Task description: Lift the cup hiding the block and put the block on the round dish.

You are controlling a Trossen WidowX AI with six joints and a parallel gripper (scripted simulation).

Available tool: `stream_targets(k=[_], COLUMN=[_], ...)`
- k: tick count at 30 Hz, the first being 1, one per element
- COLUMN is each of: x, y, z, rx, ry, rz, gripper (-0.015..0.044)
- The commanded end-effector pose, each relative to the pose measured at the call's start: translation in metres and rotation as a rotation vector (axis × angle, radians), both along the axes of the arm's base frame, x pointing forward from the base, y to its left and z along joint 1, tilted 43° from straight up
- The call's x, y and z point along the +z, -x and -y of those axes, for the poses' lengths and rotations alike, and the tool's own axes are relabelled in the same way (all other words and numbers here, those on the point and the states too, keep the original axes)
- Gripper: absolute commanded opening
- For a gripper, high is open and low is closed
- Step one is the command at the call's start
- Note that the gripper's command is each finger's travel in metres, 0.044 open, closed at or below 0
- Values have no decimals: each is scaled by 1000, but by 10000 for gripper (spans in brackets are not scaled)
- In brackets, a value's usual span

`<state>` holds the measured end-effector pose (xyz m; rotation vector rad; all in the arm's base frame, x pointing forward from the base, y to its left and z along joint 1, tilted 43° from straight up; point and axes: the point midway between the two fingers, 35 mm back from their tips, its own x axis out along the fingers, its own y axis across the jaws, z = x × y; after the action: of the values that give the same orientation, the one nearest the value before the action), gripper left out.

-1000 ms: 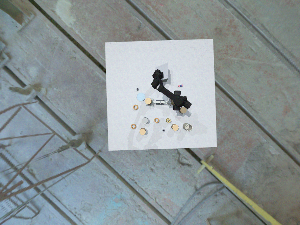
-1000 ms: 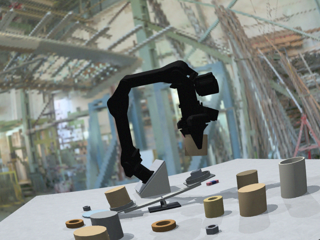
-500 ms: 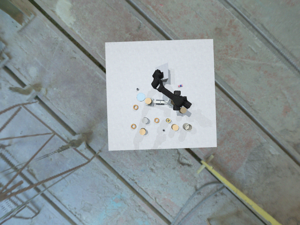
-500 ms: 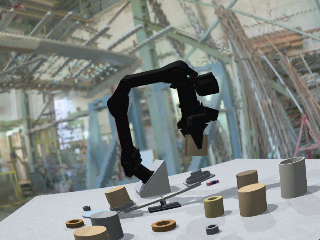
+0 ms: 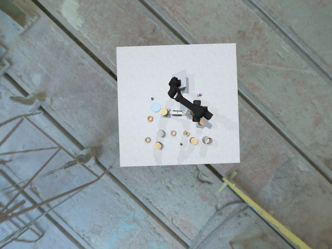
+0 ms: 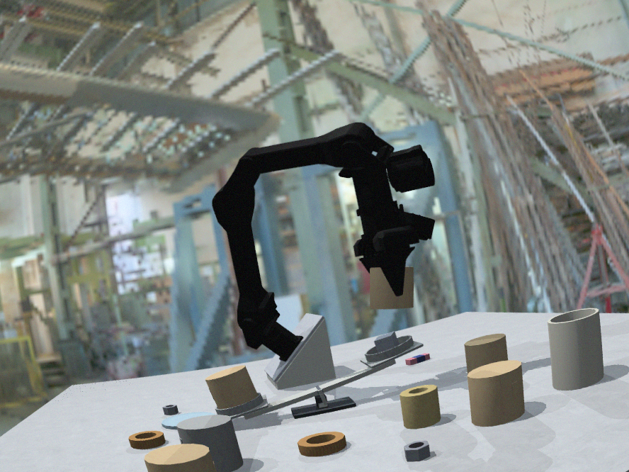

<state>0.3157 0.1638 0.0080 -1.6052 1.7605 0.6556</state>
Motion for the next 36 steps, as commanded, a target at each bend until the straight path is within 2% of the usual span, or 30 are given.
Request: stream_targets(k=[1, 14, 36], x=[-28, -134, -166], y=[16, 77, 79], z=[-13, -32, -4], rx=[8, 3, 2], ry=[-11, -4, -3], rz=[-17, 2, 4], gripper=[0, 0, 0])
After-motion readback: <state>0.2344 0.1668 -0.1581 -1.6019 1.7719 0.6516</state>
